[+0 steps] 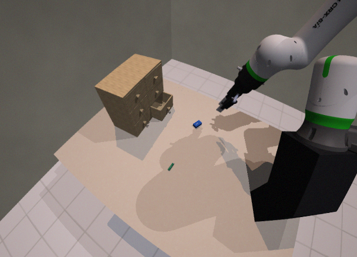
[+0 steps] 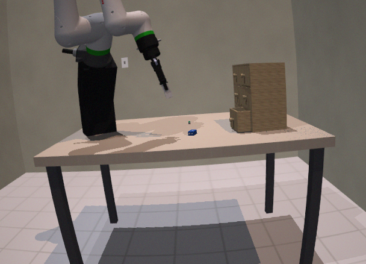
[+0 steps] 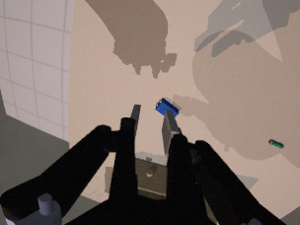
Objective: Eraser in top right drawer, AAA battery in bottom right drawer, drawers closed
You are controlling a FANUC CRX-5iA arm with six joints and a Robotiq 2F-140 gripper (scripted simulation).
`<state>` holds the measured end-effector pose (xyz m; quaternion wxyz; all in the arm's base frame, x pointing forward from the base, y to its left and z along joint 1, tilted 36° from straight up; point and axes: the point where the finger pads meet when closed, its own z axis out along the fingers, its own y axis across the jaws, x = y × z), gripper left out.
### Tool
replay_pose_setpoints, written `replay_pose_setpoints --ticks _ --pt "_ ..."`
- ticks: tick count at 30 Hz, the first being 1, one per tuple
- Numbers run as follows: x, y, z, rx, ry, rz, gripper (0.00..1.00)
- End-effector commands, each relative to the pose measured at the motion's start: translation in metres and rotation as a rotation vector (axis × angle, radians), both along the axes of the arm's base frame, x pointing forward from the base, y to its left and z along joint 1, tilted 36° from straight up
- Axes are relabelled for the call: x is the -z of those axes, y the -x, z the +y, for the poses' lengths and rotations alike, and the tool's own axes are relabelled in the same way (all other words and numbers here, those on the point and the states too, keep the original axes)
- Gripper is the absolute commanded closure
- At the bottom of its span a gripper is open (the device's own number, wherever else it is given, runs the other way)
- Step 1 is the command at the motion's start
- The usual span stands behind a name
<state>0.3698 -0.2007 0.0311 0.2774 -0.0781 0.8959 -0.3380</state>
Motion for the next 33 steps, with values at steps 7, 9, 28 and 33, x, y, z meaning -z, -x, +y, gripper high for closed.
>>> replay_pose_setpoints --ticks 7,9,28,33 --pt "-0.046 -0.041 0.05 0.152 -0.141 0.238 0.8" --pt "-0.047 -0.042 0.051 0.156 -0.147 0.246 0.8" --pt "-0.047 -0.043 0.051 0.164 -0.147 0.255 0.8" --pt "-0.047 -0.043 0.051 0.164 -0.147 0.255 0.8"
